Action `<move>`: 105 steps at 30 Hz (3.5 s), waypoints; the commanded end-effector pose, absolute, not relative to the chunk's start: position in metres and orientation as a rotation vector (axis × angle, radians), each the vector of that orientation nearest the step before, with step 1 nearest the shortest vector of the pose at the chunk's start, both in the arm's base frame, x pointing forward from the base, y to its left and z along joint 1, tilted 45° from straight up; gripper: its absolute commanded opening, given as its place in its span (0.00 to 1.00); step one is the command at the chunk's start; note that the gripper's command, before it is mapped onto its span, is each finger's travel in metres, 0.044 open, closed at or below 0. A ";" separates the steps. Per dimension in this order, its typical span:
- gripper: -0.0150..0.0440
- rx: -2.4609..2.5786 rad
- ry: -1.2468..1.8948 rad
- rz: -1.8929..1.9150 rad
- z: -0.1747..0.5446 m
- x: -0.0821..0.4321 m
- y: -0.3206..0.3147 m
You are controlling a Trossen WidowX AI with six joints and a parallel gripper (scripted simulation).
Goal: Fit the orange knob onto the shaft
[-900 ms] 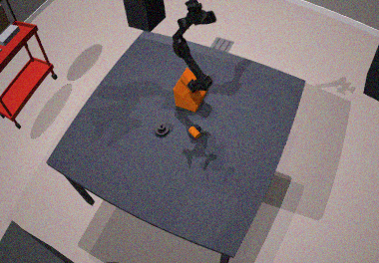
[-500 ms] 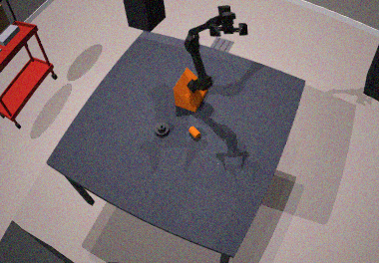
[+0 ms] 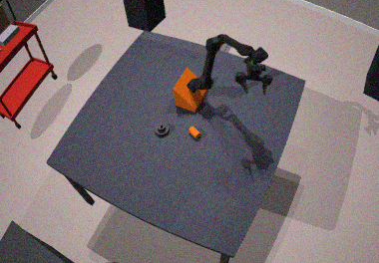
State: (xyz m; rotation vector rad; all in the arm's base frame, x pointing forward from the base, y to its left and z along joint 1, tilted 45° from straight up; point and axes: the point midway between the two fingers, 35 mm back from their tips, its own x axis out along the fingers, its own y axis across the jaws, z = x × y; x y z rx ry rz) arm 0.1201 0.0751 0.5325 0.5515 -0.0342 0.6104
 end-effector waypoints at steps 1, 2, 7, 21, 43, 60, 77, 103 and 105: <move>1.00 0.547 0.179 0.582 0.485 0.156 0.120; 1.00 0.555 0.244 0.569 0.470 0.166 0.130; 1.00 0.650 0.598 0.446 0.383 0.216 0.160; 1.00 1.679 1.707 -0.632 0.123 0.243 0.109; 1.00 2.049 1.866 -1.012 0.080 0.233 0.113; 1.00 2.048 1.864 -1.013 0.061 0.232 0.131; 0.87 2.050 1.868 -1.010 0.048 0.230 0.145; 0.56 2.022 1.852 -1.031 0.050 0.230 0.145; 0.56 1.987 1.832 -1.062 0.052 0.231 0.145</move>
